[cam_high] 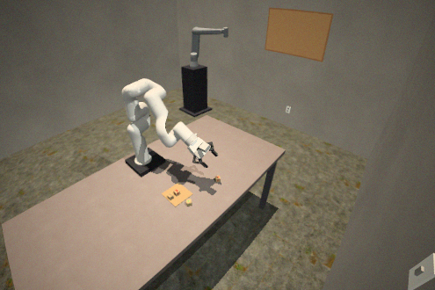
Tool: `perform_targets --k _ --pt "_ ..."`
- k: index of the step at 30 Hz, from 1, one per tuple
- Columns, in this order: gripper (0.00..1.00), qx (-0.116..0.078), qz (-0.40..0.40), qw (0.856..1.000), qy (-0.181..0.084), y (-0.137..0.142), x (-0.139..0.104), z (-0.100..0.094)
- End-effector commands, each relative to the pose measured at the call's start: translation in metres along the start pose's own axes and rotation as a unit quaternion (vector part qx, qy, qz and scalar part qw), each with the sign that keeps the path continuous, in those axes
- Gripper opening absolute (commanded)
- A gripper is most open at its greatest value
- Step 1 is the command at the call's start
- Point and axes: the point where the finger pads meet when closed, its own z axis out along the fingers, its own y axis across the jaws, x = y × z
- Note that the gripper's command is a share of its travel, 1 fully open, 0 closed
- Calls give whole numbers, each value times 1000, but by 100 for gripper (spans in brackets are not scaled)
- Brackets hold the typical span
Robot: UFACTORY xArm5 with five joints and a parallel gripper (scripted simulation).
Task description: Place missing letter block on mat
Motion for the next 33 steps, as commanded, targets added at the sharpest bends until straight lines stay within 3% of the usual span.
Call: perform_targets --k 1,10,12,27,29,30,33 --pt "100 -7 27 1000 -8 3 0 2" --pt "100 -41 135 989 -42 20 -6 10" --pt "100 -41 135 989 -42 20 -6 10" --pt "100 -109 307 942 -84 47 -18 17" --pt "100 -109 307 942 -84 47 -18 17" --pt "100 -122 337 929 -89 51 -20 18" --pt "100 -134 361 918 -93 55 -22 18"
